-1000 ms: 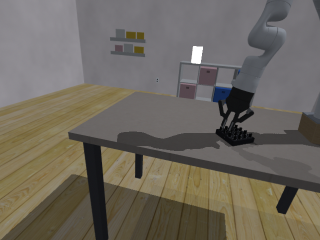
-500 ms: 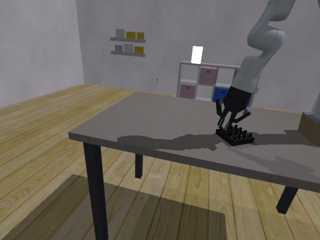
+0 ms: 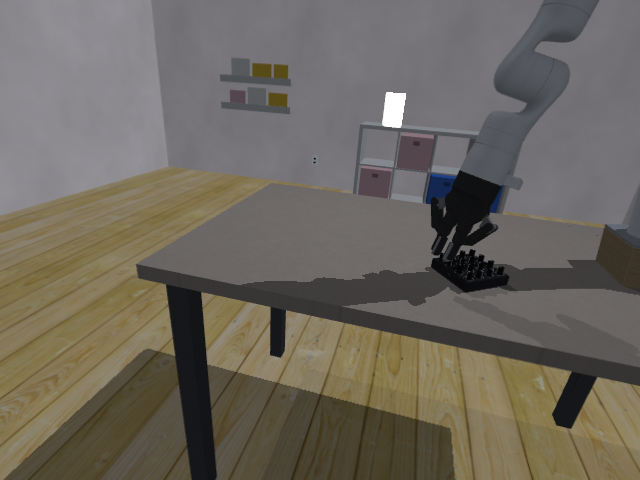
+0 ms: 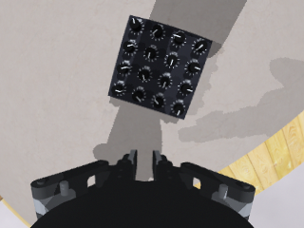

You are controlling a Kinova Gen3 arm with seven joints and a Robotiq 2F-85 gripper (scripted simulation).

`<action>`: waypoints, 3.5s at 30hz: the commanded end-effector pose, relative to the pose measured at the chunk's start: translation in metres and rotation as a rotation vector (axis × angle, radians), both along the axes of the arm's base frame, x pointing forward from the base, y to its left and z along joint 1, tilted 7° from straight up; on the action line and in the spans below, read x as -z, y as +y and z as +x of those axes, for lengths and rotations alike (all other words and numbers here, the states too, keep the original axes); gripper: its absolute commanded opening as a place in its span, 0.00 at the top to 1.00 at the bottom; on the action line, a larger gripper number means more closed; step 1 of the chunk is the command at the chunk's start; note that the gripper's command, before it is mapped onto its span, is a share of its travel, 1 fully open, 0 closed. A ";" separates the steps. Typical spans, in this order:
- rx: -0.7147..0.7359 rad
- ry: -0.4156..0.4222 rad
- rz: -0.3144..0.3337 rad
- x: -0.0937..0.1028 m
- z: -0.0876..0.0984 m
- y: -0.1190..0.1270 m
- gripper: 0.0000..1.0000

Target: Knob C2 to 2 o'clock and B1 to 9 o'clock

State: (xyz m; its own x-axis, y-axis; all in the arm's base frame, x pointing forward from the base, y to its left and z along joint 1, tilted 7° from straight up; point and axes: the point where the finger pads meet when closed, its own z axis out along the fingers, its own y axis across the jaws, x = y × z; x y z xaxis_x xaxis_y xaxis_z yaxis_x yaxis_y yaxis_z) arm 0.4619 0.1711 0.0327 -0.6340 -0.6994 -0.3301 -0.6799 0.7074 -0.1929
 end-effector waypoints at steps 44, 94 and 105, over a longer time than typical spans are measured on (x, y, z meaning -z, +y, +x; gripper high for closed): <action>0.830 0.173 0.381 -0.004 -0.023 0.016 0.81; 1.673 0.302 0.459 -0.008 -0.072 -0.027 0.81; 1.795 0.294 0.456 -0.010 -0.078 -0.037 0.81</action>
